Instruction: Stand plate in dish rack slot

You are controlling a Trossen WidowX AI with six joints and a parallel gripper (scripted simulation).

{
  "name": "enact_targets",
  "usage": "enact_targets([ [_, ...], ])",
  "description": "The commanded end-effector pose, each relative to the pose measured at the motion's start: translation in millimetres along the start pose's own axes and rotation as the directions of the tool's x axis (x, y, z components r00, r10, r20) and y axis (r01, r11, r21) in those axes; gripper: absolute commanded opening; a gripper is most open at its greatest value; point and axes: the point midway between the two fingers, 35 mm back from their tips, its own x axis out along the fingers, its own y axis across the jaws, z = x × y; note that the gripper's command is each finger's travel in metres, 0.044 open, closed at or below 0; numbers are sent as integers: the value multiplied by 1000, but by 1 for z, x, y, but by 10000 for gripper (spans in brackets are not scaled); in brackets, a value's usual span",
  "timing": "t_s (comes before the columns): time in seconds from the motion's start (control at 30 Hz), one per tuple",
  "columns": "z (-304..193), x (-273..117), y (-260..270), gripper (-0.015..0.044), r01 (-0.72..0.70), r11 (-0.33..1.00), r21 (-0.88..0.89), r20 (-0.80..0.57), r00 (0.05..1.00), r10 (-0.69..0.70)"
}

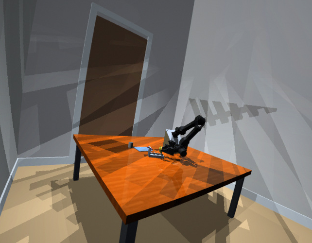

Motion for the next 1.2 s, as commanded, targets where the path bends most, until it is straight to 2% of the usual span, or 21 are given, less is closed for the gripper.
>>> enact_targets([
  [0.0, 0, 2, -6, 0, 7, 1000, -15, 1, 1000, -7],
  [0.3, -19, 5, -8, 0, -2, 1000, 6, 0, 1000, 2],
  [0.77, -14, 3, -8, 0, 1, 1000, -3, -7, 1000, -1],
  [1.17, -15, 4, -9, 315, 2, 1000, -2, -6, 1000, -2],
])
